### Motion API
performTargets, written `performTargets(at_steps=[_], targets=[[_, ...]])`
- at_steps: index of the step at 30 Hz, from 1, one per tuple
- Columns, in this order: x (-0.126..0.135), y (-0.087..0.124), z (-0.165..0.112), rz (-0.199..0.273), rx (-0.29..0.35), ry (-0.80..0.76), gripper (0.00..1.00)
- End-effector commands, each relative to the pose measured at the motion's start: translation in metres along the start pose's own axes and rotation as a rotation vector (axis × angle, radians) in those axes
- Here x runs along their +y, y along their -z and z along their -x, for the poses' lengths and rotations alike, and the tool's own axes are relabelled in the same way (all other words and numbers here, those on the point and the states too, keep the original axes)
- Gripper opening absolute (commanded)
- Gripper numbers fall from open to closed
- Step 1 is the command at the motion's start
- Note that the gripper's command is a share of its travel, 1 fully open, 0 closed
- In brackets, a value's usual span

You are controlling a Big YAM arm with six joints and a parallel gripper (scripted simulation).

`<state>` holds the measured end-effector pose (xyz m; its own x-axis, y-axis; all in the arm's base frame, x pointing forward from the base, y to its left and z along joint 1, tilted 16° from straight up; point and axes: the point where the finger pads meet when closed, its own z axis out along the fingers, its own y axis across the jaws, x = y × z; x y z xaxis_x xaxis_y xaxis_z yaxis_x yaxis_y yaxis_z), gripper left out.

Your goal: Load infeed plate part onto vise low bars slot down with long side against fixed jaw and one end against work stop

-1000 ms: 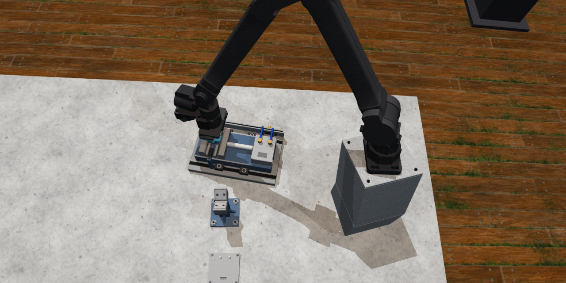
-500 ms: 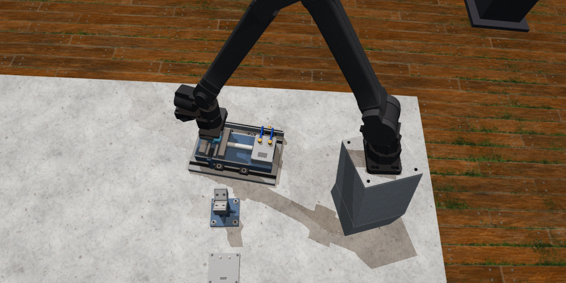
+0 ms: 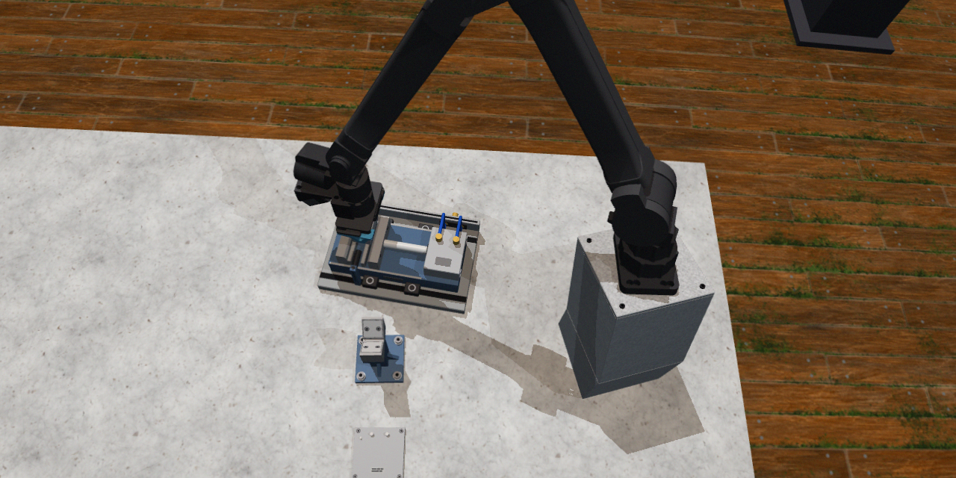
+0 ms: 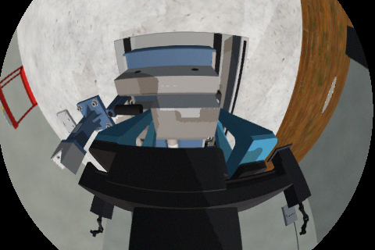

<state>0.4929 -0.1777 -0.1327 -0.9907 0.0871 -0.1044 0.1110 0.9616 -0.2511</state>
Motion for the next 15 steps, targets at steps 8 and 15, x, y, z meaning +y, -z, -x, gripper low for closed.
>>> performTargets(at_steps=[8, 15], targets=[[-0.0069, 0.0023, 0.0175, -0.004, -0.037, -0.002, 0.0], [-0.0067, 0.002, 0.0185, -0.004, -0.037, -0.002, 0.0]])
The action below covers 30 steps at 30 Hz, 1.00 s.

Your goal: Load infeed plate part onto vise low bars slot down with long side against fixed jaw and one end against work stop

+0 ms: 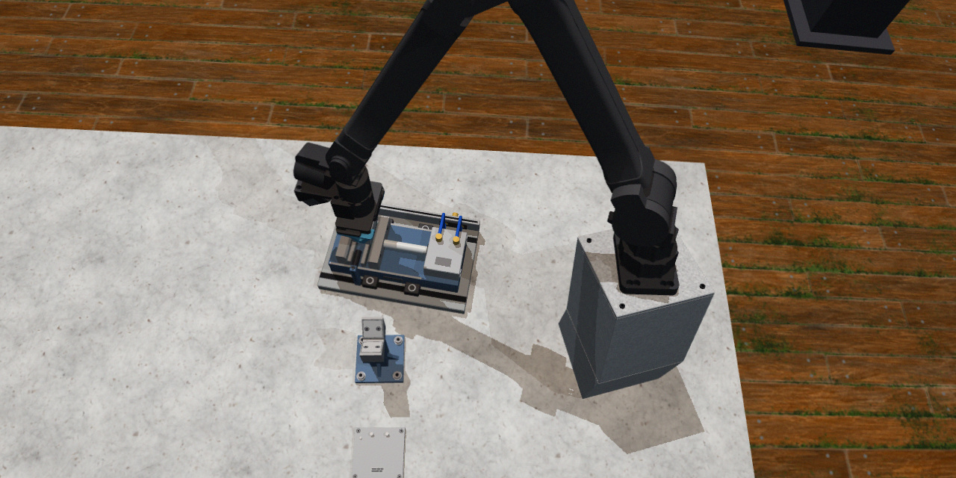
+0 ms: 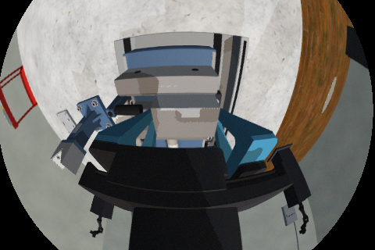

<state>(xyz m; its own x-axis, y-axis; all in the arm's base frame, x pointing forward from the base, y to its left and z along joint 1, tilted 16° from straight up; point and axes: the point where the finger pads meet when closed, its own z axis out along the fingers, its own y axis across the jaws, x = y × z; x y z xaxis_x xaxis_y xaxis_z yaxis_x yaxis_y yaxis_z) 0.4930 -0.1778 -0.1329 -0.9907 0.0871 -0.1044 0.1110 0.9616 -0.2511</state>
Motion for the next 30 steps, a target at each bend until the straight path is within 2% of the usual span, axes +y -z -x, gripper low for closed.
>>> performTargets(at_steps=[1, 30], targets=[[-0.0068, 0.0026, 0.0183, -0.004, -0.037, -0.002, 0.0], [-0.0043, 0.0021, 0.0169, -0.002, -0.029, 0.002, 0.0]])
